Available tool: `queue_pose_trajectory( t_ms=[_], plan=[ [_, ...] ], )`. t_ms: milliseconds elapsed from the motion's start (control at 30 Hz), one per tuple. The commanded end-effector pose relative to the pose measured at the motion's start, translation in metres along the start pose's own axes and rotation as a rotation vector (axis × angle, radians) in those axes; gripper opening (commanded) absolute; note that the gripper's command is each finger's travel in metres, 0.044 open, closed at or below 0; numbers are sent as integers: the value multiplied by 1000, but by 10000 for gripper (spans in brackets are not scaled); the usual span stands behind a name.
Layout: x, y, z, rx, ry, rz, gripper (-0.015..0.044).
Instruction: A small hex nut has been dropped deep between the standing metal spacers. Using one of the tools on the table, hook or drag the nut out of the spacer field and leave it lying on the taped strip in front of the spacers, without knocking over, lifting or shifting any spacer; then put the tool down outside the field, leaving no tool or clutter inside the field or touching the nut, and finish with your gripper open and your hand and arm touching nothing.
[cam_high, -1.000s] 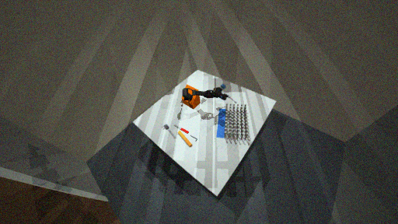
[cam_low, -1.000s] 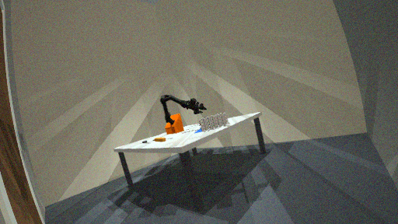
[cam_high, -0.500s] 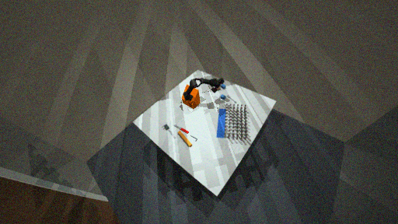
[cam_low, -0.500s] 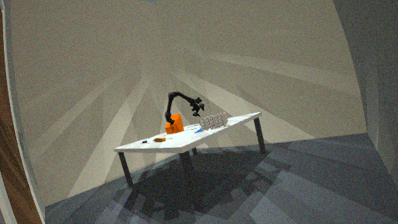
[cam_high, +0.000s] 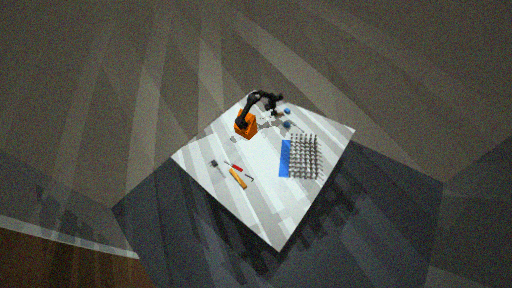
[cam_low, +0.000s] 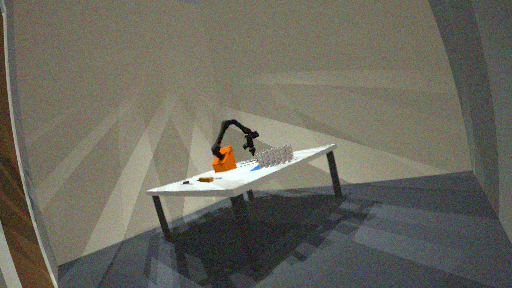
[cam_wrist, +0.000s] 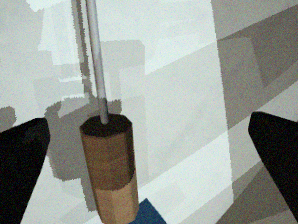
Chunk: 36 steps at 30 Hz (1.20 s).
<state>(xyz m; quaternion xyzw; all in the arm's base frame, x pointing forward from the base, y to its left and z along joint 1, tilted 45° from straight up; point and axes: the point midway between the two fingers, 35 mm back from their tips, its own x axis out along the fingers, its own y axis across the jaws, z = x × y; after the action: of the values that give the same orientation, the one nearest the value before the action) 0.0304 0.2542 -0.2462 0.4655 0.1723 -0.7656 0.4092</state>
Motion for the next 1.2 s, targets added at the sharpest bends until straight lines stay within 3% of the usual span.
queue_pose_trajectory(
  t_ms=[0,433,633,1167],
  plan=[
    [1,-3,0,-43,-12,2,440],
    [0,1,2,-43,-12,3,440],
    [0,1,2,-43,-12,3,282],
    [8,4,1,-43,-12,3,280]
  ],
)
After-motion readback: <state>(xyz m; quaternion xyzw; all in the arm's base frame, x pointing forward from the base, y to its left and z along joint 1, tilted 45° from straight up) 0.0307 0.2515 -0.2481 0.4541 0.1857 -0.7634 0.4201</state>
